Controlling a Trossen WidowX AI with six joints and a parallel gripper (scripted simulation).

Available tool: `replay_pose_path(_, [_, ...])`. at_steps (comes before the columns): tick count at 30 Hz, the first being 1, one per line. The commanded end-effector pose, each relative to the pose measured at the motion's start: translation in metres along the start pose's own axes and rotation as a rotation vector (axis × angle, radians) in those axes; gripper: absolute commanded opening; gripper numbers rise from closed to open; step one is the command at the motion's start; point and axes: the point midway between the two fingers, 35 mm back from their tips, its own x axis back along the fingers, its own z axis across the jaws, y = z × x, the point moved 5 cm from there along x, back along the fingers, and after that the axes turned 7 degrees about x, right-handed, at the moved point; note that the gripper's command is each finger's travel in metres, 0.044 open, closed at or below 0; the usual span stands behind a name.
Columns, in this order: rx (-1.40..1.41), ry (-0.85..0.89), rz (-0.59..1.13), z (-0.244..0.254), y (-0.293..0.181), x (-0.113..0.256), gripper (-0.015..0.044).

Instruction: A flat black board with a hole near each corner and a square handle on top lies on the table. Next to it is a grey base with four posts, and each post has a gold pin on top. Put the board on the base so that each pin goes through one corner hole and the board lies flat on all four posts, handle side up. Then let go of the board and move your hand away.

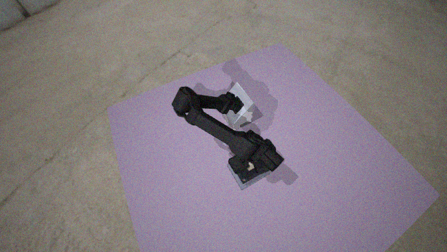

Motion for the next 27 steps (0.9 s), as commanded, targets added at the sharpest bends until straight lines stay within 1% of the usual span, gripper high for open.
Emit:
replay_pose_path(1, [0.003, -0.006, 0.000, -0.0005, -0.0006, -0.0040, 0.0000])
replay_pose_path(12, [0.000, 0.000, -0.001, 0.0001, -0.0001, -0.0027, 0.0000])
replay_pose_path(27, [0.006, 0.000, -0.001, 0.0004, -0.0006, -0.0097, 0.0000])
